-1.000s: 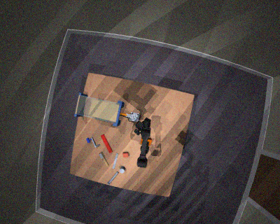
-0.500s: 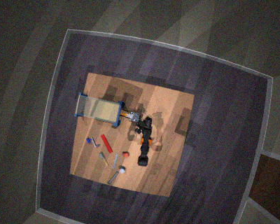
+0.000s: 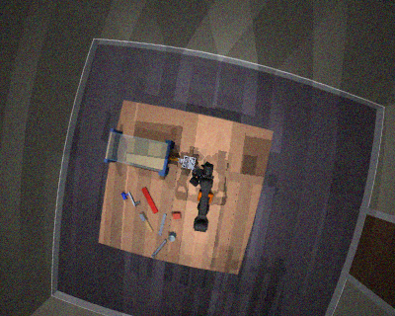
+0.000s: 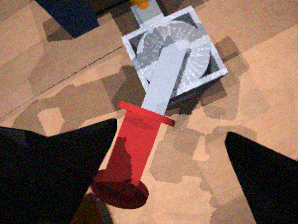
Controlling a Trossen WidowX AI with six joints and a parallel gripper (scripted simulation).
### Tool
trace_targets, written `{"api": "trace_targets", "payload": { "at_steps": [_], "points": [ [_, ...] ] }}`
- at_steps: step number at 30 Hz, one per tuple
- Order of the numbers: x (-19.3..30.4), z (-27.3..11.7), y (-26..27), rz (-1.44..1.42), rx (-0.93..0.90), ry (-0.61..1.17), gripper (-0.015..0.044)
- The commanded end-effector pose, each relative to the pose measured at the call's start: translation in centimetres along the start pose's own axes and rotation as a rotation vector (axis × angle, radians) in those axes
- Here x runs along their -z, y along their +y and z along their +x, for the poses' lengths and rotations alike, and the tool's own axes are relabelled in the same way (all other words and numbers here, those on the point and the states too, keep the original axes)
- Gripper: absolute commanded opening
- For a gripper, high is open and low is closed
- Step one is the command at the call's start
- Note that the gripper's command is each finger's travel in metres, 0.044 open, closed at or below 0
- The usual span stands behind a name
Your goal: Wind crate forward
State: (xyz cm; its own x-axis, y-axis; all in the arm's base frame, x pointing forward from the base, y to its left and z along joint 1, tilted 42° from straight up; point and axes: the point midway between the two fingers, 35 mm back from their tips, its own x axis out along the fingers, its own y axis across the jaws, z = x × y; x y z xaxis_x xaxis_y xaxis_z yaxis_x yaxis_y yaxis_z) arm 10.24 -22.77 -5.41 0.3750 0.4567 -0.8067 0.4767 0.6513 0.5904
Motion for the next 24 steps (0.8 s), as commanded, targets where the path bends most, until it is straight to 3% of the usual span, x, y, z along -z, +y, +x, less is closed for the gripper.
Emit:
{"api": "trace_targets", "payload": {
  "at_steps": [1,7,13,19,24],
  "points": [
    [-0.5,-0.9,-0.1,0.000,0.002,0.002,0.0440],
    [-2.7,-5.6,0.2,-0.001,0.001,-0.001,0.0440],
    [-2.7,-6.5,0.5,0.000,0.001,-0.001,0.0440],
    [-2.0,-11.3,2.5,0.001,-0.001,0.002,0.0440],
    [-2.9,-10.8,2.1,0.002,0.006,0.002,0.0440]
  ]
}}
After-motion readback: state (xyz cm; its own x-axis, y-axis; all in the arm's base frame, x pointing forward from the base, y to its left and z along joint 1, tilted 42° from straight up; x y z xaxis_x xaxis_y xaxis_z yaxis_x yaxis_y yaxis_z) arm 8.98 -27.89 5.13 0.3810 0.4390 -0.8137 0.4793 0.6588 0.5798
